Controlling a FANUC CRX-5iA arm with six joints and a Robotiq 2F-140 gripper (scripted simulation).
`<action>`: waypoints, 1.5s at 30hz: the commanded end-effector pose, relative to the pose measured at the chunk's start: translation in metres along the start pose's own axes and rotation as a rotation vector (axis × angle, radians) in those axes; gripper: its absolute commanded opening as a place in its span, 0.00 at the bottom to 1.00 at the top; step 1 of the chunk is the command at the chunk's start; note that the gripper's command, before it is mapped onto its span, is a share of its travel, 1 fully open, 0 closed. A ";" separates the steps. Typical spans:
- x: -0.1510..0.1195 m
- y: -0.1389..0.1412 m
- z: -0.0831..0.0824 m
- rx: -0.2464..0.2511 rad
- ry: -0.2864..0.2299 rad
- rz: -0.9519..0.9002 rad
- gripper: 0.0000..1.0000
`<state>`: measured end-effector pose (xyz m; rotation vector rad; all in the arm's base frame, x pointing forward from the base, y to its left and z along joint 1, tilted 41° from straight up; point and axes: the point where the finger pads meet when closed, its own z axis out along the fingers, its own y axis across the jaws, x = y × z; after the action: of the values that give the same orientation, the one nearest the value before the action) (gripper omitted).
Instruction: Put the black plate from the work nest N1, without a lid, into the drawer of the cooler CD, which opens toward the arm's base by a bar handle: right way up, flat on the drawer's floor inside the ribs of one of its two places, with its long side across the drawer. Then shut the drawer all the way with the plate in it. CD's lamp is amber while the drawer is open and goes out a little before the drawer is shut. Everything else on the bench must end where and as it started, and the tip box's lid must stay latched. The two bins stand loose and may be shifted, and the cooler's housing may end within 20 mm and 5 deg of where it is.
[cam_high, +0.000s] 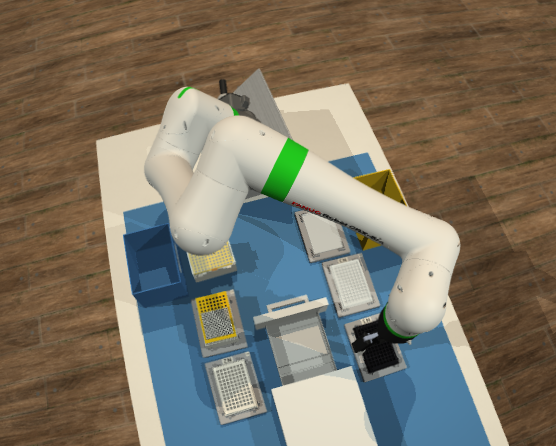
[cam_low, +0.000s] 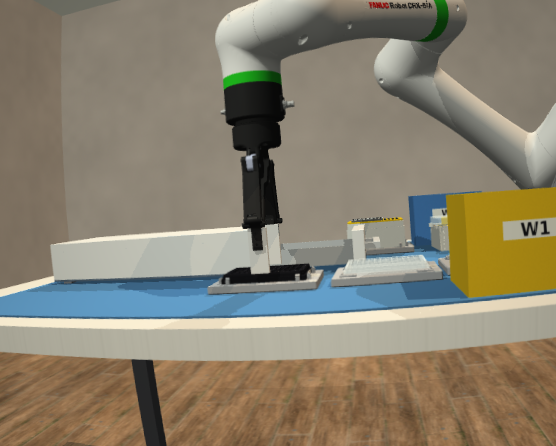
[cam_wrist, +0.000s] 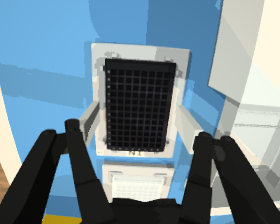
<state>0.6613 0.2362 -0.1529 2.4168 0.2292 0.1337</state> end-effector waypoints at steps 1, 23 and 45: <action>0.000 0.000 0.003 0.000 0.000 0.000 0.66; 0.000 0.000 0.013 0.000 0.000 0.000 0.64; 0.000 0.000 0.013 0.000 0.000 0.000 0.00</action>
<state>0.6634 0.2283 -0.1623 2.4170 0.2295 0.1342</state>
